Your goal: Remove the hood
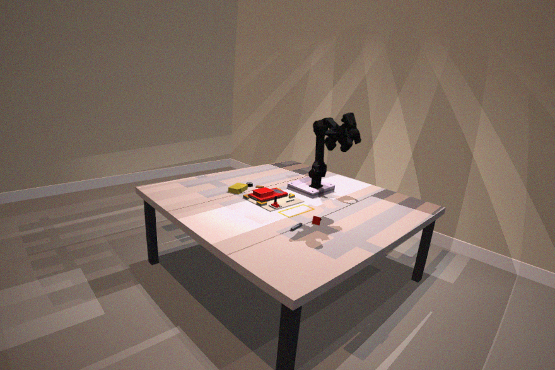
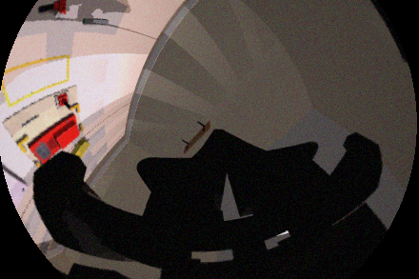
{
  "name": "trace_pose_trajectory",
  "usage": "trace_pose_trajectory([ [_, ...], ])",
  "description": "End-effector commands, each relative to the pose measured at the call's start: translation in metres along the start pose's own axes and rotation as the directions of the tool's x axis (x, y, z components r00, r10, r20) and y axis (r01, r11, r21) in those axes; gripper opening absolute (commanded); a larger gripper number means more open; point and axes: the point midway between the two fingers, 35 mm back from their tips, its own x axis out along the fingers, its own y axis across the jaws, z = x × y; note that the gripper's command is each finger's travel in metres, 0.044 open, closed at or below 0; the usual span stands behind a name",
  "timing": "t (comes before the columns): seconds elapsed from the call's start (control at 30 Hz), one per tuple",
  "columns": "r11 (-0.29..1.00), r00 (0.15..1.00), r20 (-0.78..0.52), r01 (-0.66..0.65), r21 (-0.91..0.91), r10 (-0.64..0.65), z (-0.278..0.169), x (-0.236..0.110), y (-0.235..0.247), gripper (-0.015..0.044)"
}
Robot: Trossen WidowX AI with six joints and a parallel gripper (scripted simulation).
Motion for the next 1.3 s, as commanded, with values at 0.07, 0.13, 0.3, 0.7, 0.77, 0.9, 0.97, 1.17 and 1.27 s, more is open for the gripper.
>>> trace_pose_trajectory([
  [0.07,0.999,0.999,-0.014,0.032,0.009,-0.031,-0.002,0.014,-0.003,0.0079],
  [0.13,0.999,0.999,-0.021,0.046,0.016,-0.045,-0.001,0.029,-0.001,0.0131],
  [0.3,0.999,0.999,-0.015,0.041,0.035,-0.04,0.005,0.062,0.012,0.0262],
  [0.7,0.973,0.984,0.104,-0.159,0.169,0.143,0.015,0.163,0.103,0.044],
  [0.77,0.955,0.972,0.128,-0.22,0.199,0.198,0.013,0.175,0.126,0.044],
  [0.9,0.893,0.93,0.176,-0.36,0.269,0.322,0.005,0.194,0.174,0.044],
  [0.97,0.846,0.899,0.2,-0.434,0.309,0.389,-0.001,0.2,0.199,0.044],
  [1.17,0.606,0.756,0.274,-0.645,0.465,0.595,-0.02,0.211,0.277,0.044],
  [1.27,0.434,0.656,0.313,-0.715,0.548,0.686,-0.032,0.208,0.315,0.044],
])
